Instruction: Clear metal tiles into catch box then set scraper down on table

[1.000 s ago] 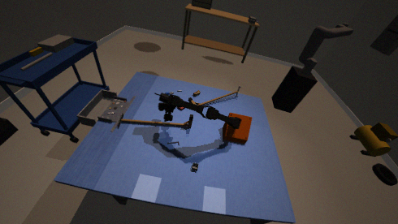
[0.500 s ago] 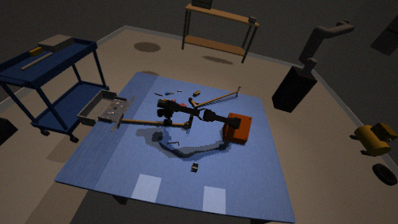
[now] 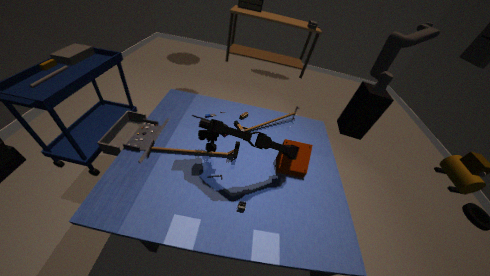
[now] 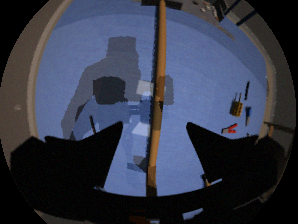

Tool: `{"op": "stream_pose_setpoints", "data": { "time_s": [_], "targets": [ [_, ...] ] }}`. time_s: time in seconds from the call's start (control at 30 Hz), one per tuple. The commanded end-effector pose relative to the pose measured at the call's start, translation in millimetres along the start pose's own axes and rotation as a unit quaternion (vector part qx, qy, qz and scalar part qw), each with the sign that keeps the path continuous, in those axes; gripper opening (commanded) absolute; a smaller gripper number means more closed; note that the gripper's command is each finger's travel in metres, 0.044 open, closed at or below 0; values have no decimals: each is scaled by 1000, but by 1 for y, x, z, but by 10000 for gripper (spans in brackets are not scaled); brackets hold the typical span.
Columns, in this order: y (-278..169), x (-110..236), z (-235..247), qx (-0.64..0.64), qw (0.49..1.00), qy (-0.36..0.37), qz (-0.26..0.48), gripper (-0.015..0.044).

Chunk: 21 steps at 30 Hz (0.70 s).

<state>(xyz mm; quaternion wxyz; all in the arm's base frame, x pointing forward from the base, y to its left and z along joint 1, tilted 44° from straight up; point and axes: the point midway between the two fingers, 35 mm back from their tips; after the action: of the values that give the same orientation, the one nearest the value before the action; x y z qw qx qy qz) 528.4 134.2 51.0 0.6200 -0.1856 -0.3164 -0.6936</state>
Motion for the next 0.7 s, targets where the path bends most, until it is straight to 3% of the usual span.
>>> {"op": "stream_pose_setpoints", "data": {
  "time_s": [0.0, 0.67],
  "targets": [
    [-2, 10, -3, 0, 1000, 4, -8, 440],
    [-19, 47, -14, -13, 999, 14, -43, 440]
  ]
}}
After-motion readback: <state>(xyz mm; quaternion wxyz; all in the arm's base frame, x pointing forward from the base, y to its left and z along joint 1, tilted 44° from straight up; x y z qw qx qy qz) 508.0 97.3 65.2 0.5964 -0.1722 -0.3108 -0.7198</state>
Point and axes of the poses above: the point midway between the two fingers, 35 mm back from their tips, its own x axis back along the fingers, its own z axis across the jaws, y = z × x, and after that the axes turned 12 degrees about -x, right-handed
